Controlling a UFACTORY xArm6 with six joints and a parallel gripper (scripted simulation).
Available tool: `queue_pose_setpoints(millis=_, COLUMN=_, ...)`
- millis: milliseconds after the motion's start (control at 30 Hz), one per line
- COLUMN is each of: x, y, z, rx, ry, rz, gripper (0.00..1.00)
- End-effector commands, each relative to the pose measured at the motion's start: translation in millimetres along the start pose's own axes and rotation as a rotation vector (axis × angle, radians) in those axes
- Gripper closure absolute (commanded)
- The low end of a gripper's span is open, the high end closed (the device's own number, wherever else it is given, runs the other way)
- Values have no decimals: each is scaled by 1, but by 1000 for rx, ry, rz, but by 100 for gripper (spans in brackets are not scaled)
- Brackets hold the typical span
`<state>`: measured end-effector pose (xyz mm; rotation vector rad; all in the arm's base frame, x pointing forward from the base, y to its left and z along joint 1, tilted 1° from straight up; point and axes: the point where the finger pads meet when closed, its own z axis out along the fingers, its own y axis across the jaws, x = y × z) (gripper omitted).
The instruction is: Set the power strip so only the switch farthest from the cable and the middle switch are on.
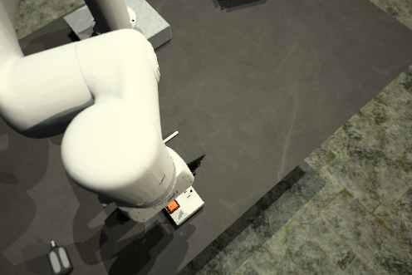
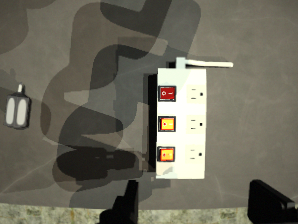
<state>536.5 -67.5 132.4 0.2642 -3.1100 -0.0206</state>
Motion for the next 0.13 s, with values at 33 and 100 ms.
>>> queue_pose_setpoints(millis=33, x=-1, y=0, z=-2, rx=2, ry=-5, rz=0, gripper=0)
queue_pose_setpoints(millis=100, x=-1, y=0, z=-2, rx=2, ry=-5, rz=0, gripper=0)
